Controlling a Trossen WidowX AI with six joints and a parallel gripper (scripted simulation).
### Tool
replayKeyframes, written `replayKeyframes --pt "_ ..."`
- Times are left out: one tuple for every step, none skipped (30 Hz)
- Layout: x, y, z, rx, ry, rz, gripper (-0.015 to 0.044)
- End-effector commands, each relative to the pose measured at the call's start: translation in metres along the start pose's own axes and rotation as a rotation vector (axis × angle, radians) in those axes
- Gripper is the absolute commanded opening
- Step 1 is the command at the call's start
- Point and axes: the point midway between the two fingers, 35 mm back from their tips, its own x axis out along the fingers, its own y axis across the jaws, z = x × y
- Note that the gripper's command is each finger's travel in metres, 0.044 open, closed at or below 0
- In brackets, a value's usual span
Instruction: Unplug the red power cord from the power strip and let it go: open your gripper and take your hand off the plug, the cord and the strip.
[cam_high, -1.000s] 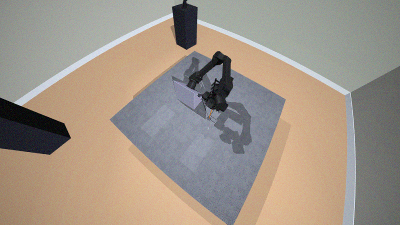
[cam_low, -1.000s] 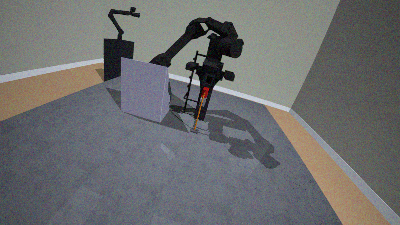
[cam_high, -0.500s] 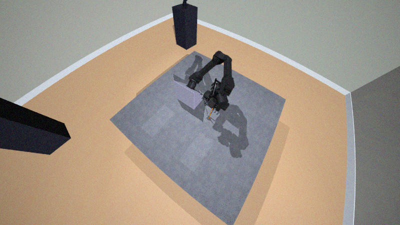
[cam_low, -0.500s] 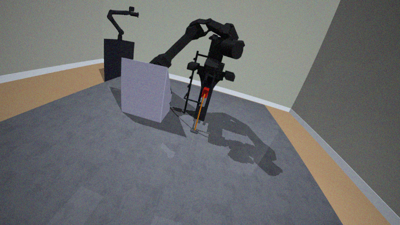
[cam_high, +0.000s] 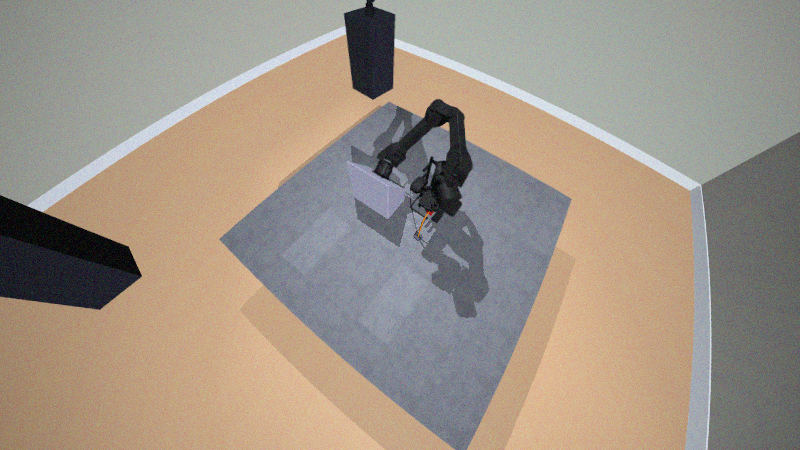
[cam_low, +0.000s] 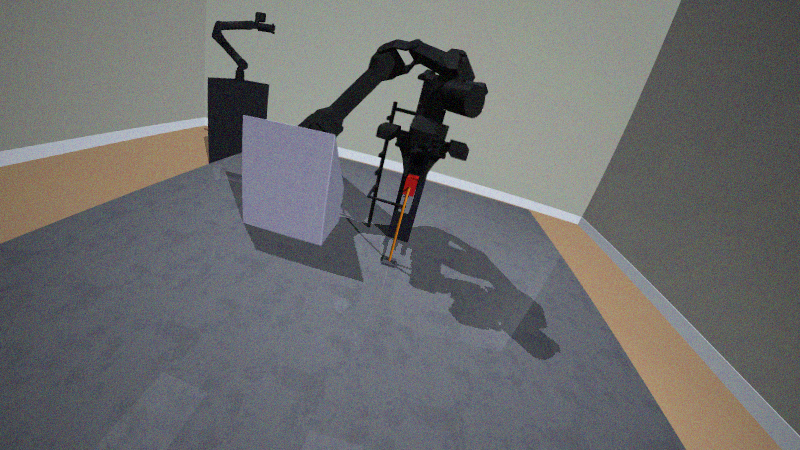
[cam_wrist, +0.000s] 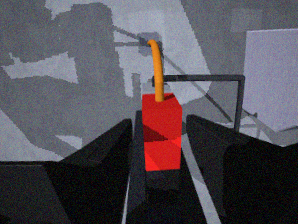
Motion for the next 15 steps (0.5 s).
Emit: replayKeyframes --pt "0.002 -0.002 -0.004 0.011 0.01 -0.003 0.016" --pt "0.002 -0.002 -0.004 0.011 0.01 -0.003 0.016" --pt "0.002 -0.002 -0.004 0.011 0.01 -0.003 0.016" --pt "0.002 -0.002 -0.004 0.011 0.01 -0.003 0.016" --pt "0.003 -0.002 -0.004 0.011 0.01 -0.003 0.016" --pt "0.004 -0.002 -0.004 0.011 0.01 -0.003 0.016" --pt "0.004 -0.002 -0.004 0.01 0.01 -0.003 0.016" --pt "0.006 -0.002 -0.004 0.01 0.01 -0.003 0.016" --pt "0.007 -0.002 -0.004 0.01 0.01 -0.003 0.016" --pt "0.008 -0.002 -0.004 0.01 0.01 -0.003 0.016" --pt "0.01 -0.002 -0.004 0.01 0.01 -0.003 0.016" --pt "0.012 -0.002 -0.004 0.01 0.01 -0.003 0.016" --pt "0.013 -0.002 -0.004 0.01 0.01 -0.003 0.016" --pt "0.014 -0.002 -0.004 0.01 0.01 -0.003 0.016" --pt "0.014 -0.002 -0.004 0.01 0.01 -0.003 0.016"
